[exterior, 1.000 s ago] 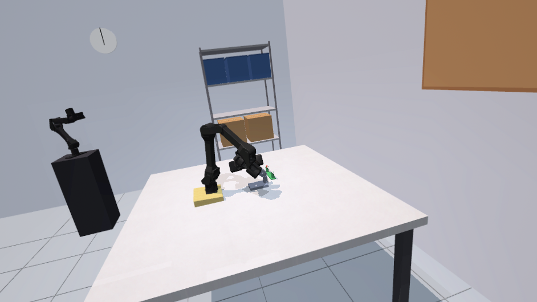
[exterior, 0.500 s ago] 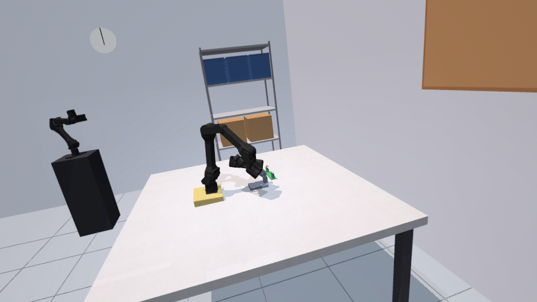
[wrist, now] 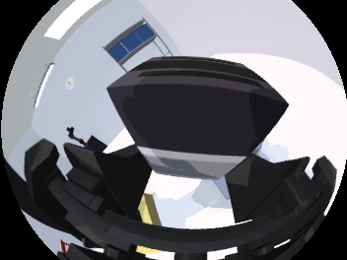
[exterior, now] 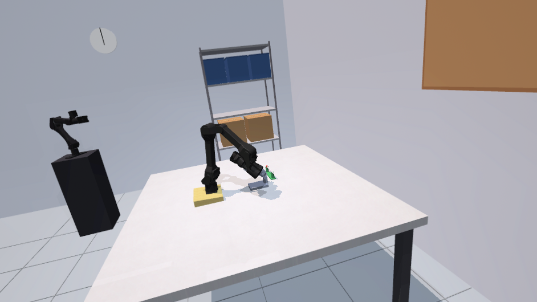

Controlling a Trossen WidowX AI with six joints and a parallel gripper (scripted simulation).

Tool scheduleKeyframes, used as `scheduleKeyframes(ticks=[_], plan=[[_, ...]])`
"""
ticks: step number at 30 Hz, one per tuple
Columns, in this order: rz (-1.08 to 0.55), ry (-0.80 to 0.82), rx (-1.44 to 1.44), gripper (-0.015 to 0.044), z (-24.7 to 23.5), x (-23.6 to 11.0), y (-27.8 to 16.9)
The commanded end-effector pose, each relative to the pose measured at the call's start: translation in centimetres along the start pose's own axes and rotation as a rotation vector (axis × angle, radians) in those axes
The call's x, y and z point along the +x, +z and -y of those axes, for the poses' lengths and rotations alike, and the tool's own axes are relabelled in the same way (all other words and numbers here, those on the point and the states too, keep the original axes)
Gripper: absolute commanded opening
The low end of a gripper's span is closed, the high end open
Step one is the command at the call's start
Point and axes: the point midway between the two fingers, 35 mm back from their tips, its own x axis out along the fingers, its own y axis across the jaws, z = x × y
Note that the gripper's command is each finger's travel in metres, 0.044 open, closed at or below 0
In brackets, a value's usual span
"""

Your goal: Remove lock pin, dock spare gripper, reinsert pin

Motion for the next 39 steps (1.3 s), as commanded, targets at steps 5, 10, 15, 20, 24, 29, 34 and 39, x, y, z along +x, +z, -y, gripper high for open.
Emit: scheduleKeyframes(ticks=[5, 10, 15, 20, 24, 29, 34, 39], plan=[[0.012, 0.001, 0.195, 0.0, 0.07, -0.04, 0.25], [0.013, 0.002, 0.321, 0.0, 0.08, -0.04, 0.26], [0.014, 0.004, 0.447, 0.0, 0.1, -0.03, 0.26], [0.015, 0.006, 0.573, 0.0, 0.12, -0.03, 0.27], [0.015, 0.007, 0.674, 0.0, 0.13, -0.03, 0.27], [0.016, 0.009, 0.8, 0.0, 0.15, -0.03, 0.27], [0.016, 0.012, 0.927, 0.0, 0.17, -0.03, 0.27], [0.017, 0.014, 1.054, 0.0, 0.19, -0.03, 0.27]])
